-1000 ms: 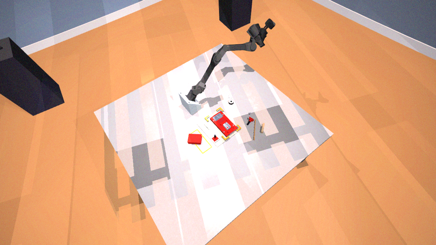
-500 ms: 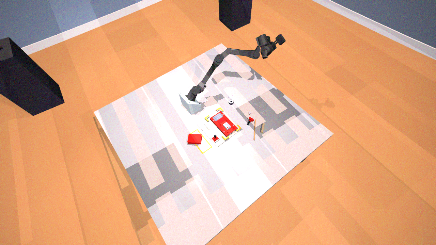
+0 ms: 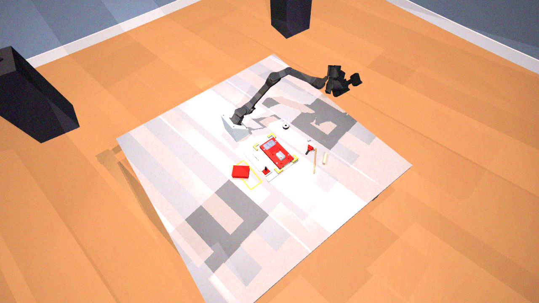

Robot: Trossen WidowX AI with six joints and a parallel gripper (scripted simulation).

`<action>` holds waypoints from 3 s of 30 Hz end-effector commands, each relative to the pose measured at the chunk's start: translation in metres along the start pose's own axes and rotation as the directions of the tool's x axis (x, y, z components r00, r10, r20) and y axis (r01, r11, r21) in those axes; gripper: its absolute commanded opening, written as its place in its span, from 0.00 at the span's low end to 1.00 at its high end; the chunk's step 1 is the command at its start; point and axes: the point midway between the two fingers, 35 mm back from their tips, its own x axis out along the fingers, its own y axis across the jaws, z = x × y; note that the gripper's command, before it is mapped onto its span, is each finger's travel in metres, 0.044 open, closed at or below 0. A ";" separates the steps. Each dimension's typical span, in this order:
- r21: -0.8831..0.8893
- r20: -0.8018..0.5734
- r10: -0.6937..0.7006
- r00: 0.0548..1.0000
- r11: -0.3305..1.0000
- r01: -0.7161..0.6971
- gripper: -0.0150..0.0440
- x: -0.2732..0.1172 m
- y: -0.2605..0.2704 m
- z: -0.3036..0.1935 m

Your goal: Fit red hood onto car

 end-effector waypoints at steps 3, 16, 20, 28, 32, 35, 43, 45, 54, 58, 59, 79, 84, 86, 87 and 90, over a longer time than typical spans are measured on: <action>0.046 -0.199 0.002 0.980 0.999 0.007 1.00 -0.024 0.004 -0.085; 0.155 -0.553 0.077 0.829 0.988 0.011 1.00 -0.118 0.030 -0.243; 0.198 -0.639 0.116 0.761 0.980 0.017 1.00 -0.157 0.042 -0.283; 0.300 -0.764 0.213 0.609 0.953 0.043 1.00 -0.244 0.075 -0.348; 0.359 -0.803 0.273 0.530 0.931 0.065 1.00 -0.291 0.096 -0.372; 0.405 -0.821 0.320 0.473 0.910 0.085 1.00 -0.327 0.114 -0.385; 0.543 -0.815 0.471 0.338 0.824 0.163 1.00 -0.423 0.171 -0.403; 0.578 -0.802 0.509 0.313 0.795 0.186 1.00 -0.446 0.186 -0.403; 0.726 -0.686 0.682 0.254 0.616 0.306 1.00 -0.537 0.265 -0.380; 0.783 -0.607 0.748 0.267 0.507 0.361 1.00 -0.570 0.302 -0.360; 0.797 -0.584 0.763 0.276 0.474 0.375 1.00 -0.578 0.312 -0.353; 0.871 -0.404 0.823 0.400 0.212 0.444 1.00 -0.612 0.383 -0.297; 0.871 -0.404 0.823 0.400 0.212 0.444 1.00 -0.611 0.386 -0.299; 0.871 -0.404 0.823 0.400 0.212 0.444 1.00 -0.610 0.387 -0.299; 0.871 -0.404 0.823 0.400 0.212 0.444 1.00 -0.610 0.388 -0.300; 0.871 -0.404 0.823 0.400 0.212 0.444 1.00 -0.609 0.390 -0.301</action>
